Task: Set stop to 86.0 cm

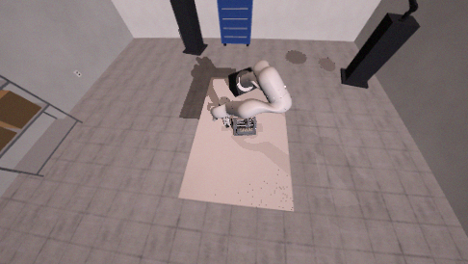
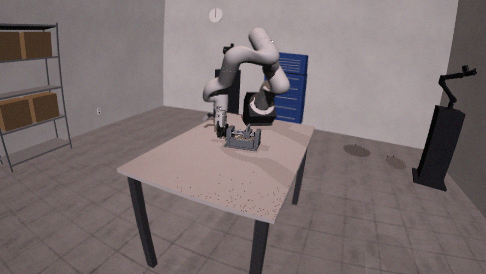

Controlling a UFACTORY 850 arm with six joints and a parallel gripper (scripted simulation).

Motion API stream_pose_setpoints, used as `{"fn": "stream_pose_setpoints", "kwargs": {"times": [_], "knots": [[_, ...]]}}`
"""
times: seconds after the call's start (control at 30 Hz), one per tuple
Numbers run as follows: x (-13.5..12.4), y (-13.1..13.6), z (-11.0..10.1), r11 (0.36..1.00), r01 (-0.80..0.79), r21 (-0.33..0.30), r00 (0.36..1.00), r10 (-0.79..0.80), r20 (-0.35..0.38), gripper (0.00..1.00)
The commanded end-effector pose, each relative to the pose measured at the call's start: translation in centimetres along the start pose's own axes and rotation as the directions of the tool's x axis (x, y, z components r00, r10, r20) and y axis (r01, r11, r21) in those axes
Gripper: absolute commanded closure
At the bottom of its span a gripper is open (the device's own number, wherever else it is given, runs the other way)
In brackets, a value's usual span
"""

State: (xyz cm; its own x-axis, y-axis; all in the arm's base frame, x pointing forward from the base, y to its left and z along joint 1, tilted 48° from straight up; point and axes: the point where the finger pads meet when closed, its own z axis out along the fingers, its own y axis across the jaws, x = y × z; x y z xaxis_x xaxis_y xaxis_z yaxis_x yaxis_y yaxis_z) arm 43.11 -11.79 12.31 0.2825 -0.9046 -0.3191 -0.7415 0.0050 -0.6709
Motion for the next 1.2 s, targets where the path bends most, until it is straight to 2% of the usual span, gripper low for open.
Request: {"fn": "stream_pose_setpoints", "kwargs": {"times": [0.0,1.17], "knots": [[0.04,-0.05,-0.03,1.0,0.0,0.001,1.0,0.0,-0.001,0.94],[0.04,-0.51,0.0,1.0,0.0,0.001,1.0,0.0,-0.001,0.94]]}}
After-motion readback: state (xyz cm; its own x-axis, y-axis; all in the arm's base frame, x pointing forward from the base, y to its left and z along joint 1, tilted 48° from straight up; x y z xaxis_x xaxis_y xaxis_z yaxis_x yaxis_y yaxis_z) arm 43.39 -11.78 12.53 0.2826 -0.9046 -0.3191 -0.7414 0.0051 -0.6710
